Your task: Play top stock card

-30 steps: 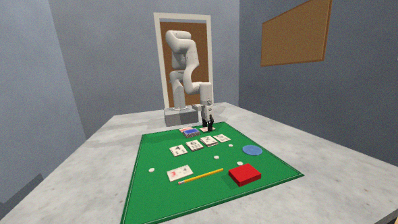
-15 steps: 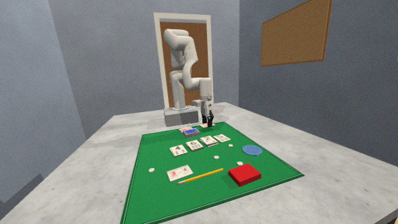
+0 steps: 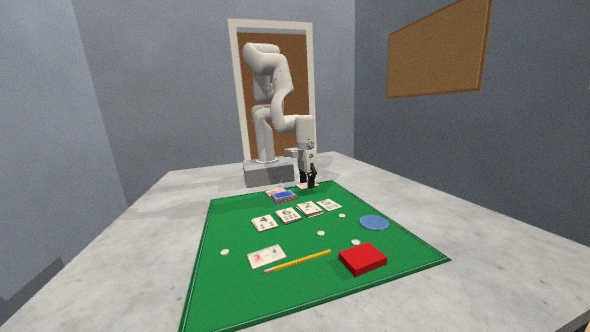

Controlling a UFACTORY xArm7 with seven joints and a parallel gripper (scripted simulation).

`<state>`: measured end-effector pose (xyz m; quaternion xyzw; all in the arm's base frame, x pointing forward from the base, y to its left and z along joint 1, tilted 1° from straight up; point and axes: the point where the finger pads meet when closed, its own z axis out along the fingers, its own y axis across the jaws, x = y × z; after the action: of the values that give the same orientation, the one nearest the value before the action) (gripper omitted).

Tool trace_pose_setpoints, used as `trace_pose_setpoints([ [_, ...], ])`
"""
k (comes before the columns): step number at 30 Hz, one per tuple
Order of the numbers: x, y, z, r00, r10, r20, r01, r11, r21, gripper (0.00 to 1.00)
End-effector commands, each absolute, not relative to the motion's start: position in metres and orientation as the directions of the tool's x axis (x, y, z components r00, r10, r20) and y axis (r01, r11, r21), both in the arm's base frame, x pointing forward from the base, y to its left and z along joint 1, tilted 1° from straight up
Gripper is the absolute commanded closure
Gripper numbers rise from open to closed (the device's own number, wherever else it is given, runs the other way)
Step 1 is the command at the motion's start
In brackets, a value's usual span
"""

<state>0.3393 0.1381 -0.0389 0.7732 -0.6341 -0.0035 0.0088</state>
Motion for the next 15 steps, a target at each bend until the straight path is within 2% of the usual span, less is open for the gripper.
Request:
trace_pose_setpoints([
  [1,0.3408,0.1386,-0.0379,0.196,-0.981,0.005,-0.981,-0.196,0.014,0.26],
  [15,0.3462,0.1403,-0.0379,0.136,-0.991,0.006,-0.991,-0.135,0.014,0.26],
])
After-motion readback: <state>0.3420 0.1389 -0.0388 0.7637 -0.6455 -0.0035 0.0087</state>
